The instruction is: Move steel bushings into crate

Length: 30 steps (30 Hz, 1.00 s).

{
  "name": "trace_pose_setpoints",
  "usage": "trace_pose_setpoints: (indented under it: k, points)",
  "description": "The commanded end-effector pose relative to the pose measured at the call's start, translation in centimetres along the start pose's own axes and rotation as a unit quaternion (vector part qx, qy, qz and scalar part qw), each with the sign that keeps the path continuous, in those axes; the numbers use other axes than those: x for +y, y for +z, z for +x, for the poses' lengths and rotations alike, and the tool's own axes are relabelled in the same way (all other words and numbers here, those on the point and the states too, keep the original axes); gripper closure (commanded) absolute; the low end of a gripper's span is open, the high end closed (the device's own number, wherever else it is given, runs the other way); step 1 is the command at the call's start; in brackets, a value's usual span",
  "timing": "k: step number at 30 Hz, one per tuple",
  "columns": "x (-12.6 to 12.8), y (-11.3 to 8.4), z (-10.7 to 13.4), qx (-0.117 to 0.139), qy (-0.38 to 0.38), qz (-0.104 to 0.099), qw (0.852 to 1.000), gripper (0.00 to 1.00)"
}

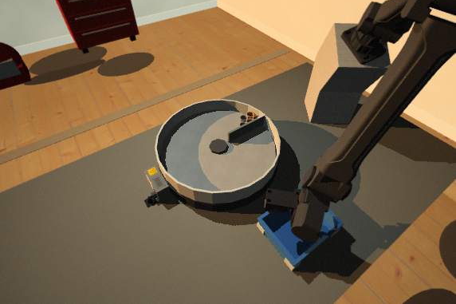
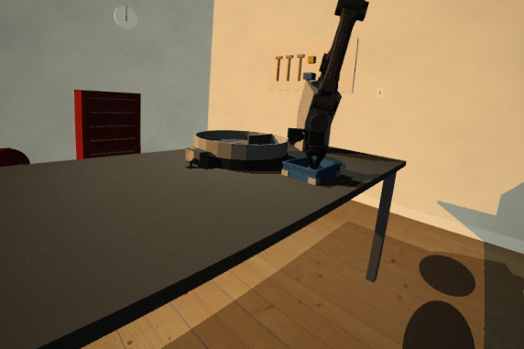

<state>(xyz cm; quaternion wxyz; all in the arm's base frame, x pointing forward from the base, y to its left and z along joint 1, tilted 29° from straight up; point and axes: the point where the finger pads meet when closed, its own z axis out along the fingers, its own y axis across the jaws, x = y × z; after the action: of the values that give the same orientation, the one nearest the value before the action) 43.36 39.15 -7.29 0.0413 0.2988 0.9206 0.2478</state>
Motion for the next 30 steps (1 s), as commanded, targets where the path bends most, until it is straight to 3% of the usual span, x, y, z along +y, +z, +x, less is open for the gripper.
trace_pose_setpoints:
  k: [1, 10, 25, 30]
  points:
    - [1.2, 0.0, 0.2, -0.002, -0.001, -0.010, 1.000, 0.86]
    - [1.2, -0.1, 0.2, -0.002, -0.001, -0.010, 1.000, 0.86]
    - [0.6, -4.0, -0.7, -0.004, 0.000, -0.007, 1.000, 0.86]
    - [0.5, -6.4, -0.6, -0.004, 0.000, -0.007, 1.000, 0.86]
